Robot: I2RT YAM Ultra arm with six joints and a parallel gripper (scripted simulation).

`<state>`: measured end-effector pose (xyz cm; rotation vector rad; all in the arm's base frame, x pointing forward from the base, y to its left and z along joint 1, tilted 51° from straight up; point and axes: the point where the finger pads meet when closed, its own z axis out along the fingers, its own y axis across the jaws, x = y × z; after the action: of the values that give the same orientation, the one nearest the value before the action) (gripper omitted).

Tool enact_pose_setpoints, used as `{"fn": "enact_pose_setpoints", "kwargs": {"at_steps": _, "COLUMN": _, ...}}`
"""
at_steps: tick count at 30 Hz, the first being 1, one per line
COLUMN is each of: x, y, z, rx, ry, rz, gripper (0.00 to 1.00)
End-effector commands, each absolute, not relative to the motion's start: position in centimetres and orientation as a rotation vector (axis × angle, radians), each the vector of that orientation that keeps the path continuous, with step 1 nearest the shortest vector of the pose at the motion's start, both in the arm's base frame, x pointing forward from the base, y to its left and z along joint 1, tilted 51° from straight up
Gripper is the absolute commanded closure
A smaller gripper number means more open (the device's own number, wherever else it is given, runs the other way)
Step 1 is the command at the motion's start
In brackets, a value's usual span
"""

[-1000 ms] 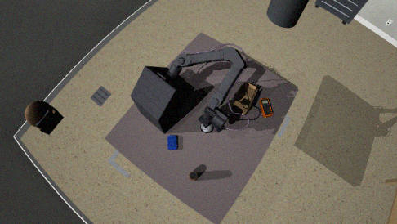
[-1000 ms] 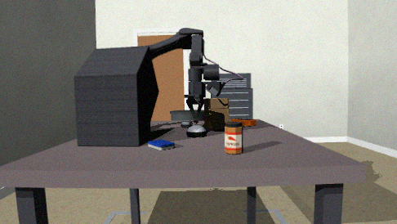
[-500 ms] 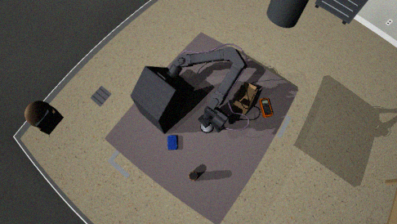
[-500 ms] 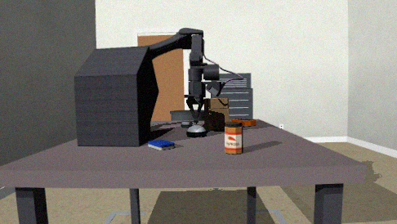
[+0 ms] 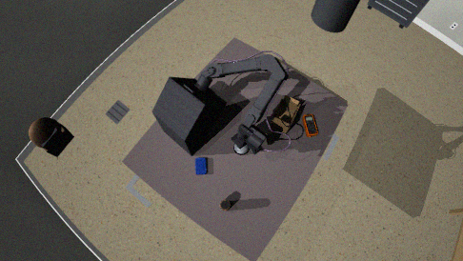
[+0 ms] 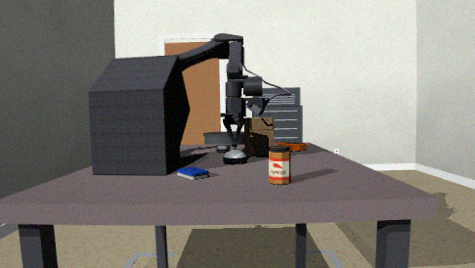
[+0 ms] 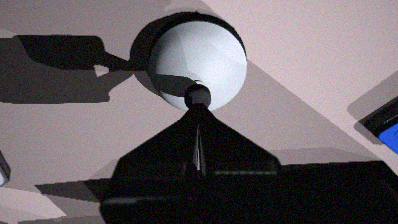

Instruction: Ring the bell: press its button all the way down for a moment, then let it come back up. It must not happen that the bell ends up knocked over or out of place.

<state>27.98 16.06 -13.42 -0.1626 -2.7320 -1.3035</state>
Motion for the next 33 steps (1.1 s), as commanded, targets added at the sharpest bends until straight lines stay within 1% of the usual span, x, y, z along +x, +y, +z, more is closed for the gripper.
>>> {"fn": "enact_pose_setpoints", "kwargs": {"at_steps": 1, "x": 29.62, "y": 15.98, "z": -12.68, "rx": -0.166, "ry": -2.748, "rz": -1.333, "gripper": 1.00}}
{"fn": "enact_pose_setpoints", "kwargs": {"at_steps": 33, "x": 29.32, "y": 16.48, "z": -13.44, "rx": -0.151, "ry": -2.746, "rz": -1.331, "gripper": 1.00}}
